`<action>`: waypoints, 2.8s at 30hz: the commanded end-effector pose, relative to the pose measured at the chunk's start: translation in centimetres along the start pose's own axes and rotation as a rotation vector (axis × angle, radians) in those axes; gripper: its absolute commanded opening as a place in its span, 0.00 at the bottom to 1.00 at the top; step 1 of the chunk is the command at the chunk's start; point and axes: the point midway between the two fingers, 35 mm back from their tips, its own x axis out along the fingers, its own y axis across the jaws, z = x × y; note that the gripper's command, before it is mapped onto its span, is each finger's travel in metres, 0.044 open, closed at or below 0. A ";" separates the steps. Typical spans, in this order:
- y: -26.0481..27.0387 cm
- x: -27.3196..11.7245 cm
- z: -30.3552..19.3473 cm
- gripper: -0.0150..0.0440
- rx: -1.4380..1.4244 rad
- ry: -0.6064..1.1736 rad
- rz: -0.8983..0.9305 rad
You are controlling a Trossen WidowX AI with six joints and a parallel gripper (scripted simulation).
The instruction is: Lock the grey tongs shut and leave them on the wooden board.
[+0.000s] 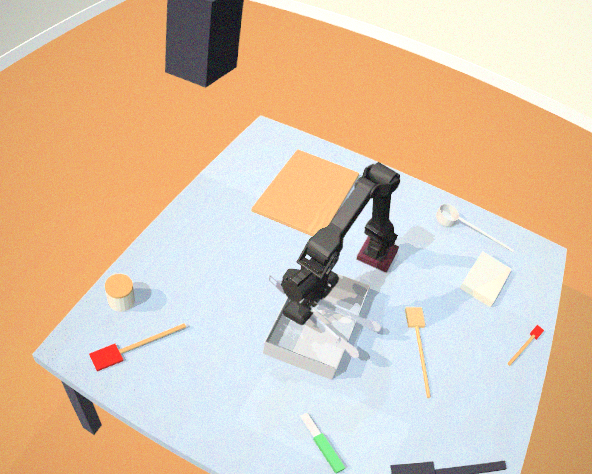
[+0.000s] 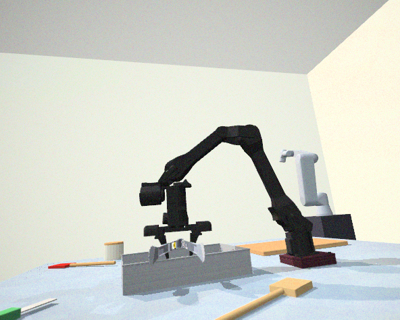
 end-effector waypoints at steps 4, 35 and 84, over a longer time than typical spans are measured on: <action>0.0 0.0 0.0 0.65 0.000 0.000 -0.001; 0.0 0.0 0.0 0.30 0.000 0.000 -0.001; -0.8 -12.4 4.2 0.00 -0.135 -0.001 -0.008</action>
